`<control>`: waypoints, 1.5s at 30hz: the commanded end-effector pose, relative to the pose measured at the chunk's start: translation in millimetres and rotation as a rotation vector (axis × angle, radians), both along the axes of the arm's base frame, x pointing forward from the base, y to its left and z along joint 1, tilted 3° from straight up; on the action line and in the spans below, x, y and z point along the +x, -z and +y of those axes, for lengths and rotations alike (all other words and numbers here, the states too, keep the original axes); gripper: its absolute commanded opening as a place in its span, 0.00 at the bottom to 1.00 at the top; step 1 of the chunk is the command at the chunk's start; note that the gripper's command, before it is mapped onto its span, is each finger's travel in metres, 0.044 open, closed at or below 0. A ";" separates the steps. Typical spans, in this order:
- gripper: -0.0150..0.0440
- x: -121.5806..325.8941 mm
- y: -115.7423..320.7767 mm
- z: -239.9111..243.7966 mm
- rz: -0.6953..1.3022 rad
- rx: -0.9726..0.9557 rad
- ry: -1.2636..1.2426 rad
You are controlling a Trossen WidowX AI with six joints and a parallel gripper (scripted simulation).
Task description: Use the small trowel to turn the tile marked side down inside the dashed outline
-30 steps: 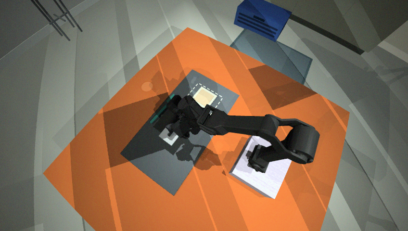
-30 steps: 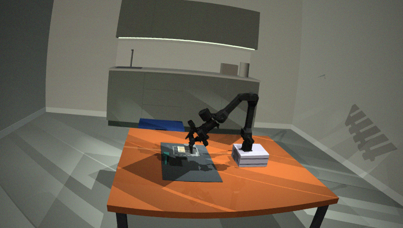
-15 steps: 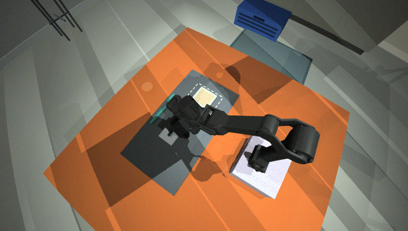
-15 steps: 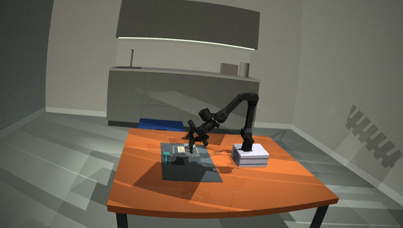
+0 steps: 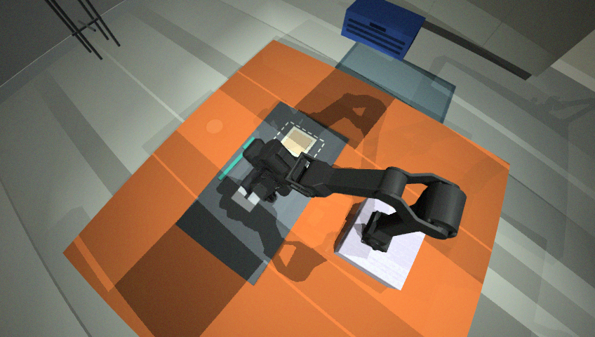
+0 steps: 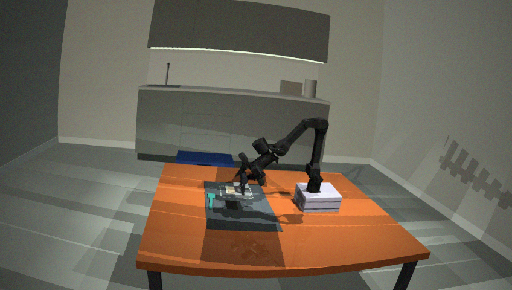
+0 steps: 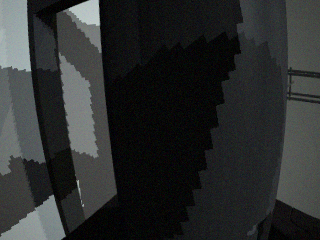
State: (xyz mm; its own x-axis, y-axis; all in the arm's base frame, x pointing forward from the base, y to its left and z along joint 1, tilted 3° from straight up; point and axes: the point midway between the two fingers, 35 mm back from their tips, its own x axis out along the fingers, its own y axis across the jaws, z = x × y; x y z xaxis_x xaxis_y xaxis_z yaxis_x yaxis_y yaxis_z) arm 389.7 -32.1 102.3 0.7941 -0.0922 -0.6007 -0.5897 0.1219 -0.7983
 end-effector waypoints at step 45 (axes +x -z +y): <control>0.25 -63.8 52.8 167.4 -0.004 0.010 -0.107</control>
State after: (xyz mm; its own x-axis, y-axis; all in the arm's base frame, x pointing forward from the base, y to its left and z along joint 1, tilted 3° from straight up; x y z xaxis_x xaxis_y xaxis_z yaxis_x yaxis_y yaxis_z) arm 330.9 127.4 49.4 0.7919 -0.0035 -0.6107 -0.6094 0.0618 -0.7905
